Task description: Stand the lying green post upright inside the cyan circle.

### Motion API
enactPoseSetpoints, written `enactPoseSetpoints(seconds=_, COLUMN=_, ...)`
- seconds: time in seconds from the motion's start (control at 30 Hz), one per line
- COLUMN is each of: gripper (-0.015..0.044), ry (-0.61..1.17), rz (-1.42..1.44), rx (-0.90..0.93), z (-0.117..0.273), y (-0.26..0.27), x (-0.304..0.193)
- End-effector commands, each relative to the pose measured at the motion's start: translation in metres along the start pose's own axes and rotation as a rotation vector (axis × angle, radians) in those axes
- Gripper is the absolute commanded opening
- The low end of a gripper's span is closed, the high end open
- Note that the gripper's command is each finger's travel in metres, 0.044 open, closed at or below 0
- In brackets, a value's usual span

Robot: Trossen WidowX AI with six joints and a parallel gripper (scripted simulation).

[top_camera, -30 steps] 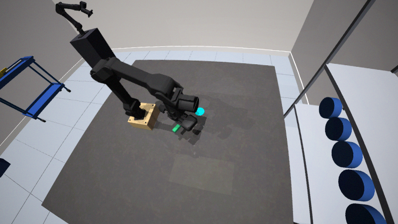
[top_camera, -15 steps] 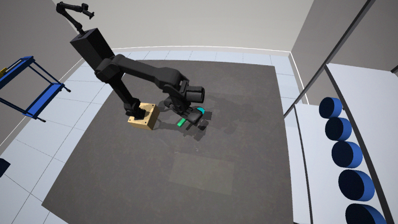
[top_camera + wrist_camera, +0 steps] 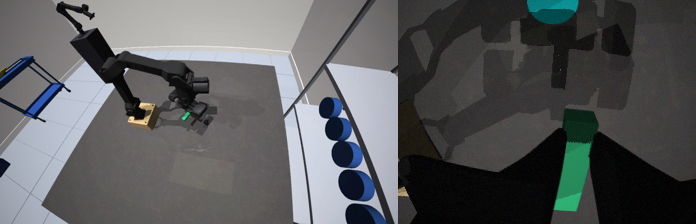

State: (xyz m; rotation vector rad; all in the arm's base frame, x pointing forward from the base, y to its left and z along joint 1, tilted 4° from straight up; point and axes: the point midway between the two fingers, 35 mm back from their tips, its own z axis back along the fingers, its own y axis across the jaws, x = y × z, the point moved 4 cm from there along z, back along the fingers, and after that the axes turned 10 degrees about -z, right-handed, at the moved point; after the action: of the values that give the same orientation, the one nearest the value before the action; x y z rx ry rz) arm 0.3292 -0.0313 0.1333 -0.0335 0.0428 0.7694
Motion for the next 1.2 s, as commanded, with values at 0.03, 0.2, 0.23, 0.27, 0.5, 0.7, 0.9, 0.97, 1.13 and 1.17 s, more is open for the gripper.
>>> enactPoseSetpoints(seconds=0.03, gripper=0.0023, ry=-0.006, rz=0.003, rx=0.002, z=0.002, y=0.004, x=0.015)
enactPoseSetpoints(seconds=0.2, gripper=0.0023, ry=-0.006, rz=0.008, rx=0.002, z=0.003, y=0.009, x=0.027)
enactPoseSetpoints(seconds=0.23, gripper=0.0023, ry=-0.007, rz=0.009, rx=0.002, z=0.003, y=0.010, x=0.029)
enactPoseSetpoints(seconds=0.27, gripper=0.0023, ry=-0.007, rz=0.010, rx=0.002, z=0.003, y=0.011, x=0.031)
enactPoseSetpoints(seconds=0.5, gripper=0.0023, ry=-0.007, rz=0.017, rx=0.001, z=0.004, y=0.019, x=0.048)
enactPoseSetpoints(seconds=0.7, gripper=0.0023, ry=-0.008, rz=0.022, rx=0.000, z=0.005, y=0.027, x=0.062)
enactPoseSetpoints(seconds=0.9, gripper=0.0023, ry=-0.008, rz=0.028, rx=0.000, z=0.006, y=0.035, x=0.076)
enactPoseSetpoints(seconds=0.97, gripper=0.0023, ry=-0.008, rz=0.030, rx=0.000, z=0.006, y=0.038, x=0.080)
enactPoseSetpoints(seconds=1.13, gripper=0.0023, ry=-0.009, rz=0.034, rx=-0.001, z=0.006, y=0.044, x=0.088)
enactPoseSetpoints(seconds=1.17, gripper=0.0023, ry=-0.009, rz=0.034, rx=-0.001, z=0.006, y=0.044, x=0.089)
